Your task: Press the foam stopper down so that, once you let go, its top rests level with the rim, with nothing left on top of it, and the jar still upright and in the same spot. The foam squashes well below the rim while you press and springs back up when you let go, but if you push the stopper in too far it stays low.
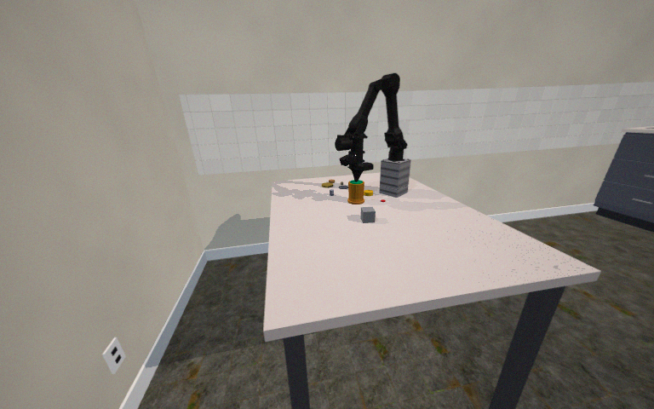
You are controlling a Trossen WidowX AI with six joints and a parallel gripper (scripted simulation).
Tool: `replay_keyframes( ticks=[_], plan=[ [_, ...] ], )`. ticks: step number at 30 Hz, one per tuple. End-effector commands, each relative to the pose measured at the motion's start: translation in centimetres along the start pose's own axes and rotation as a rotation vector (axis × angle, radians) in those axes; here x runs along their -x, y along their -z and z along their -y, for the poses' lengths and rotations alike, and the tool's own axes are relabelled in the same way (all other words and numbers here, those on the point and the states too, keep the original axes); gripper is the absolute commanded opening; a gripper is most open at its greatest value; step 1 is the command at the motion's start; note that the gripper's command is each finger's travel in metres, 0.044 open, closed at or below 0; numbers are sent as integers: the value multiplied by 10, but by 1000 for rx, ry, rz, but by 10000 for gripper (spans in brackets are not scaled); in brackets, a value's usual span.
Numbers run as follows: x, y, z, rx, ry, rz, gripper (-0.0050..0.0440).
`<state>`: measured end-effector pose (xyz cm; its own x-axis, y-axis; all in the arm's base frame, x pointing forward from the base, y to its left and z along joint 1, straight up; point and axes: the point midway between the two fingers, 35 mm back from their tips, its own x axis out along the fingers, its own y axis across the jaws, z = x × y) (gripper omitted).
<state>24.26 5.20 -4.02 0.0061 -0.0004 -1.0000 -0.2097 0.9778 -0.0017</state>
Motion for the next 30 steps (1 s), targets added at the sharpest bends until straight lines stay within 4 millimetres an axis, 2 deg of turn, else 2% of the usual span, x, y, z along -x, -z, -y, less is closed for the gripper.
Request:
replay_keyframes(
  ticks=[1,30],
  plan=[
    [3,-4,1,-2,4,18,0],
    [0,0,1,-2,4,17,0]
  ],
)
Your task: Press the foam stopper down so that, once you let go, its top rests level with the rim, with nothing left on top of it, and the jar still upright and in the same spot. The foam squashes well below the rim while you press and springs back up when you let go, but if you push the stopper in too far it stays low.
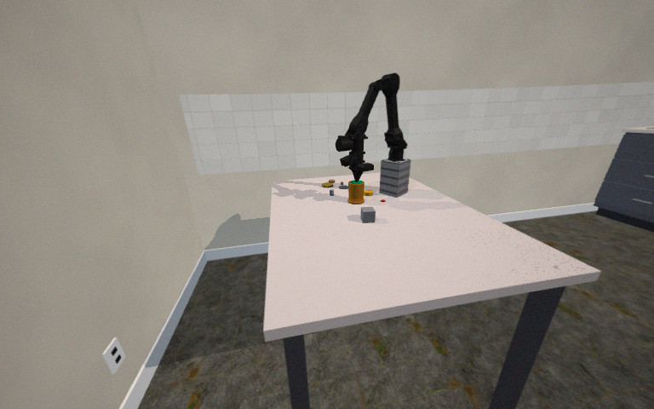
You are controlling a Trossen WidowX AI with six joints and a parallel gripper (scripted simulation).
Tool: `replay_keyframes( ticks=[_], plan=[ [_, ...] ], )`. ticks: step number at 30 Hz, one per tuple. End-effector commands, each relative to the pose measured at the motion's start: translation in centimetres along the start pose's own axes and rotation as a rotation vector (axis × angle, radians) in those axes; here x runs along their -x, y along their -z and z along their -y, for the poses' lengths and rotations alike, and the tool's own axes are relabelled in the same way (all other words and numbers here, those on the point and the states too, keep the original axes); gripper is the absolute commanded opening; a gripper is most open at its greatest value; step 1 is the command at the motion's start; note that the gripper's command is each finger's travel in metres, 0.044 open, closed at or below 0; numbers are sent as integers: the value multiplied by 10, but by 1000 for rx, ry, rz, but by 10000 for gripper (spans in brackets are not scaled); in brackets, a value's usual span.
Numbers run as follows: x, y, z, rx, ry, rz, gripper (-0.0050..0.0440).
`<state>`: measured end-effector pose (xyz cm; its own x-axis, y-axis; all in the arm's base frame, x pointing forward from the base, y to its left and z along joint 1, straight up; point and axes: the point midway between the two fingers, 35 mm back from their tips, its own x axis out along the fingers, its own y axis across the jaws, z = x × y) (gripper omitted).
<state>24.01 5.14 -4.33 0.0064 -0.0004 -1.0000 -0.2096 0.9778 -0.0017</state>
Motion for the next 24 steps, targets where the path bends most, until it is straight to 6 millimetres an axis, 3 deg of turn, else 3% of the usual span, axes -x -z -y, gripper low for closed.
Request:
replay_keyframes(
  ticks=[1,24],
  plan=[
    [3,-3,1,-2,4,16,0],
    [0,-1,1,-2,4,17,0]
  ],
)
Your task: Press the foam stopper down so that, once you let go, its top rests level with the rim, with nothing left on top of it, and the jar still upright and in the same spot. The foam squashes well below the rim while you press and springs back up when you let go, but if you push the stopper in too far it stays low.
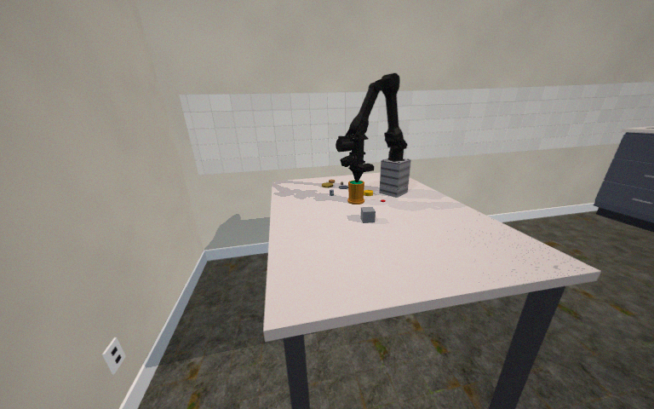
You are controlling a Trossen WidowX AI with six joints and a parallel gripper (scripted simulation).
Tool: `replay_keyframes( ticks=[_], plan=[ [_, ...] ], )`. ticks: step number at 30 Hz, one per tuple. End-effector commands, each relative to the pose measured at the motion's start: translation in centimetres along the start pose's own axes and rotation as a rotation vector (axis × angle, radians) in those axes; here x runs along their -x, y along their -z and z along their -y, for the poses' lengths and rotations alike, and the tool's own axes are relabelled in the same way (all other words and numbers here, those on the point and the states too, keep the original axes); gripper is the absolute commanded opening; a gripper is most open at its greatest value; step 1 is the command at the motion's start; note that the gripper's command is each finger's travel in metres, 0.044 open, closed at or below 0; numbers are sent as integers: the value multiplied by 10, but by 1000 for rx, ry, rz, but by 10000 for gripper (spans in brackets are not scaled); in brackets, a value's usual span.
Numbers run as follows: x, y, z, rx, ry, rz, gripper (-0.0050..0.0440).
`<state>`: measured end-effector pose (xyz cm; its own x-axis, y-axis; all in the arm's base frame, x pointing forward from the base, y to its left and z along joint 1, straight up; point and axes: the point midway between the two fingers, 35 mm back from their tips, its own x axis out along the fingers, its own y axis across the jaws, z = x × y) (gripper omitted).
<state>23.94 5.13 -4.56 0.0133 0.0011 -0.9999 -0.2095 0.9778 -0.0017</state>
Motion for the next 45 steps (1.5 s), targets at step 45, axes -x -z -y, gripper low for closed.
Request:
replay_keyframes(
  ticks=[45],
  plan=[
    [-3,-1,1,-2,4,10,0]
  ],
)
